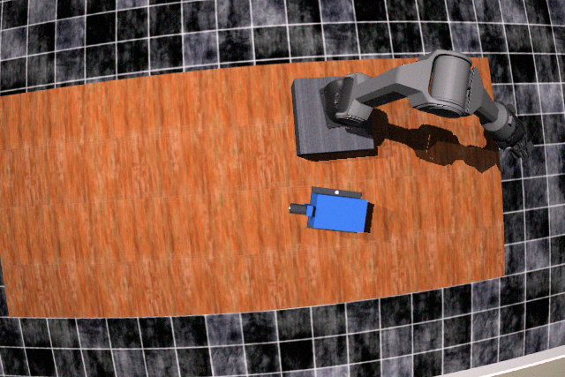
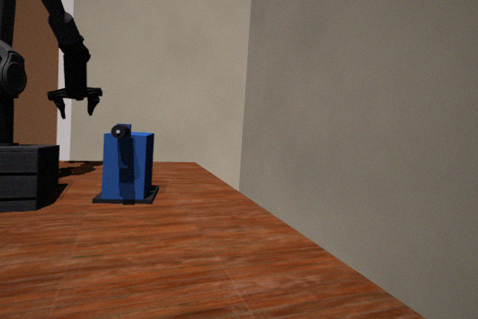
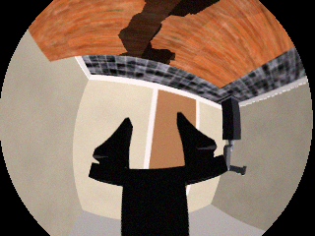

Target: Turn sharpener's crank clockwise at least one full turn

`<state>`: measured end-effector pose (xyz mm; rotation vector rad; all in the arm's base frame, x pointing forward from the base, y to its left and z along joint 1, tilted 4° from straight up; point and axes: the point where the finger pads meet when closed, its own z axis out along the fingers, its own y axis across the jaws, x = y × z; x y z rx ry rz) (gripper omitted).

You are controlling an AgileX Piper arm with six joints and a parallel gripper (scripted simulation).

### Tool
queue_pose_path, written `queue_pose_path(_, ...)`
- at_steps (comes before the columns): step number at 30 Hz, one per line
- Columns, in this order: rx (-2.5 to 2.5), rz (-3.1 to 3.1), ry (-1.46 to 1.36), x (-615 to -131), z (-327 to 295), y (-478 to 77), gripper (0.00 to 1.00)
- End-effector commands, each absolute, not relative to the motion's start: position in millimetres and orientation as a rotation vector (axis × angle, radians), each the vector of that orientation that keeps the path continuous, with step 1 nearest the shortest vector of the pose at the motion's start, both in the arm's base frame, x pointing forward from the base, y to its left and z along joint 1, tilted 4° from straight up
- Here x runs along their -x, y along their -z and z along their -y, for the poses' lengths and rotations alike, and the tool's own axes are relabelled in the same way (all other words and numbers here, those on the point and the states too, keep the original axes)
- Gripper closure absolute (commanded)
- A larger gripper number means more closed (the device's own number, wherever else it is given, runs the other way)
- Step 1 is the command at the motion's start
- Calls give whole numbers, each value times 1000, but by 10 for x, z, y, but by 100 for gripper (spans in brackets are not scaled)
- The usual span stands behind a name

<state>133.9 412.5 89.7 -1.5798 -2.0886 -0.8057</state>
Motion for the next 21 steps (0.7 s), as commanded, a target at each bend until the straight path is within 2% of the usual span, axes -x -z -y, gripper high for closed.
queue_pose_path(1, 1579, 2088, 808, -1340, -4127, -904, 0)
queue_pose_path(17, 1579, 2088, 808, -1340, -4127, -904, 0)
queue_pose_path(18, 1576, 2086, 813, -1343, -4128, -973, 31)
queue_pose_path(21, 1576, 2087, 813, -1343, -4117, -1123, 31)
